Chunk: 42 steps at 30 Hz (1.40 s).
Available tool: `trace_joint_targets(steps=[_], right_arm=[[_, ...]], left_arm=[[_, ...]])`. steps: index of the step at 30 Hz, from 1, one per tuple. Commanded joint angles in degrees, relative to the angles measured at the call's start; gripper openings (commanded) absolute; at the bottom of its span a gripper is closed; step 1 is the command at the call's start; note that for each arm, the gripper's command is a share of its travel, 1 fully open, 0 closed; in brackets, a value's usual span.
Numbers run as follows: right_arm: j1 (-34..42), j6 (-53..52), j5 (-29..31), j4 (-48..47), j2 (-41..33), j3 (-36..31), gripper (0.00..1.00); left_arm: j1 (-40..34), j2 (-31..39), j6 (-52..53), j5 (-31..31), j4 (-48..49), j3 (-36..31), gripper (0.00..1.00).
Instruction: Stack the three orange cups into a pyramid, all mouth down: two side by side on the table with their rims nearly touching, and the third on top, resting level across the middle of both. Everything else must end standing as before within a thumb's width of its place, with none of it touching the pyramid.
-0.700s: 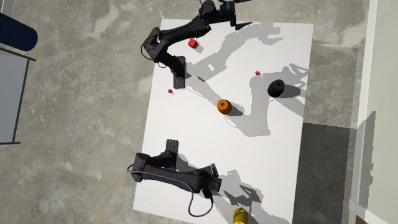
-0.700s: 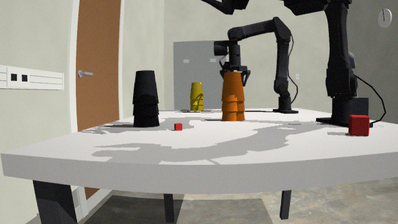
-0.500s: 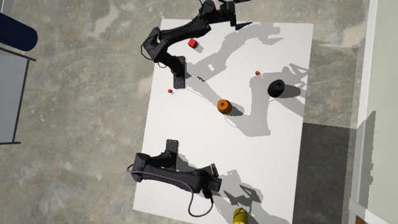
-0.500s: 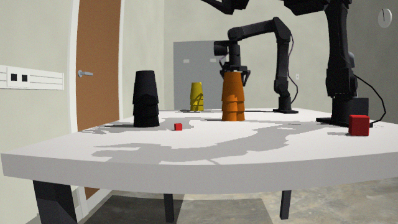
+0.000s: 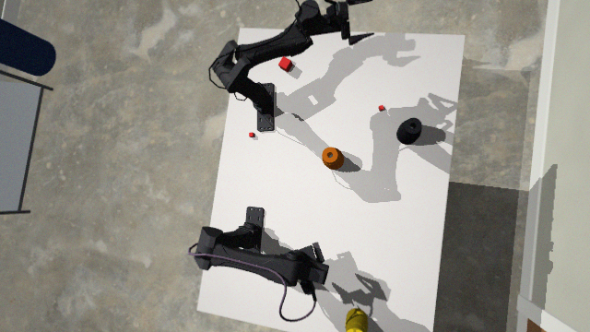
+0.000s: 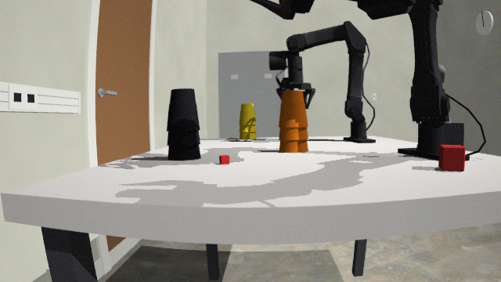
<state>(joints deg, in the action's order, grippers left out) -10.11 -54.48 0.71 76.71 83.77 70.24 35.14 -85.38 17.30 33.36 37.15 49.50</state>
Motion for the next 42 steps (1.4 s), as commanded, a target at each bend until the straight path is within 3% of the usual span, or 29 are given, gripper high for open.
trace_joint_targets(steps=[1, 11, 13, 18, 28, 30, 37, 42], right_arm=[[1.2, 1.5, 0.5, -1.2, -1.1, -0.4, 1.0], [18.2, 9.4, 2.2, -5.4, -6.2, -1.2, 1.0], [18.2, 9.4, 2.2, -5.4, -6.2, -1.2, 1.0], [29.2, 15.3, 3.5, -8.5, -7.5, 0.2, 1.0], [44.3, 30.3, 5.7, -15.5, -4.3, 3.8, 1.0], [44.3, 30.3, 5.7, -15.5, -4.3, 3.8, 1.0], [51.2, 44.1, 4.1, -20.4, -0.7, 7.5, 1.0], [53.7, 52.1, 2.9, -22.6, 2.3, 10.6, 1.0]], left_arm=[[-1.2, 1.6, -0.9, -1.5, -3.6, 0.8, 1.0], [-17.8, 18.2, -3.9, -7.3, -26.2, 2.2, 1.0], [-17.8, 18.2, -3.9, -7.3, -26.2, 2.2, 1.0], [-28.1, 29.0, -5.0, -10.2, -39.1, 3.7, 1.0], [-44.5, 46.1, -6.6, -15.6, -63.4, 6.8, 1.0], [-44.5, 46.1, -6.6, -15.6, -63.4, 6.8, 1.0], [-52.7, 57.7, -7.3, -17.7, -80.8, 9.6, 1.0], [-51.8, 64.6, -7.3, -17.8, -90.6, 11.6, 1.0]])
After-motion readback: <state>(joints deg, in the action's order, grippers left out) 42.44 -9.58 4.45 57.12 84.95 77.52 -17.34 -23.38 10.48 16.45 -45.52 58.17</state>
